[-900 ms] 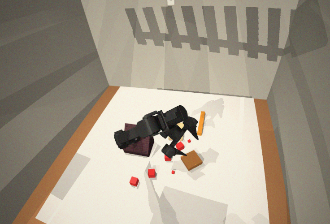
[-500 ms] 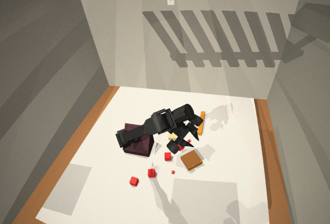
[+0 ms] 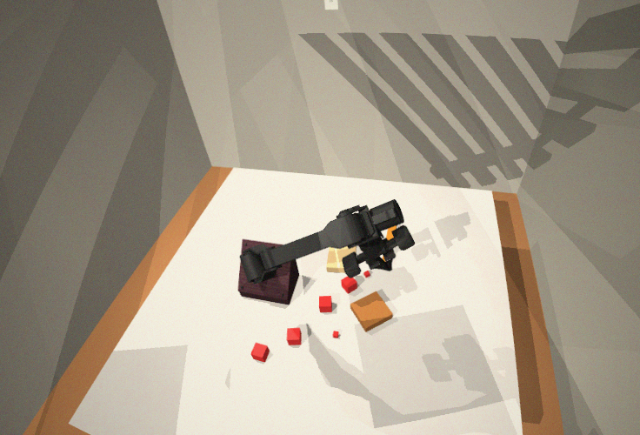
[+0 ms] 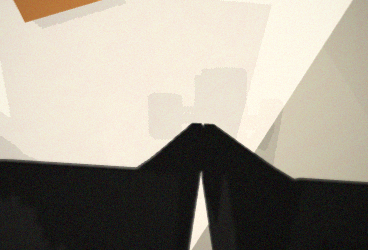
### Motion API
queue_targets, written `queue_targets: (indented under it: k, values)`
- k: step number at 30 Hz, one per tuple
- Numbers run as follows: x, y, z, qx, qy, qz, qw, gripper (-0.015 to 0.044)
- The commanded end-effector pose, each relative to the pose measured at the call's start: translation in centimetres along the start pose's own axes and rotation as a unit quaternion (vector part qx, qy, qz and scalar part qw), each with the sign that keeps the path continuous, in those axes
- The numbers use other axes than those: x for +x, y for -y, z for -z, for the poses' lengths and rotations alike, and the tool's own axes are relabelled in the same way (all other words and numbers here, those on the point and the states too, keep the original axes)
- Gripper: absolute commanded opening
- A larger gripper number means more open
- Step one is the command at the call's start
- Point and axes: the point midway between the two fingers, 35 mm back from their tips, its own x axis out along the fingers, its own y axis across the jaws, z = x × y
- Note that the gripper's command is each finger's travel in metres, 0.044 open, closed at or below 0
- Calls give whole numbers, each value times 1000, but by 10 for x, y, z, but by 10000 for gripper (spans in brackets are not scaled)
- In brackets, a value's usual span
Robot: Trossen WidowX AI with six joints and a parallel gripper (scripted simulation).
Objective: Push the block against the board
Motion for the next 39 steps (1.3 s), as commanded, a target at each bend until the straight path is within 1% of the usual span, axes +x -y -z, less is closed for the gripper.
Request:
queue_targets:
  k: [1, 8, 16, 25, 35, 39]
  values:
    - [24, -2, -25, 50, 11, -24, 998, 0]
    - [63, -12, -65, 149, 17, -68, 986, 0]
    - [102, -33, -107, 272, 8, -115, 955, 0]
    - [140, -66, -152, 403, -18, -167, 900, 0]
    - [173, -115, -197, 532, -68, -215, 816, 0]
    - [174, -118, -200, 540, -72, -218, 810, 0]
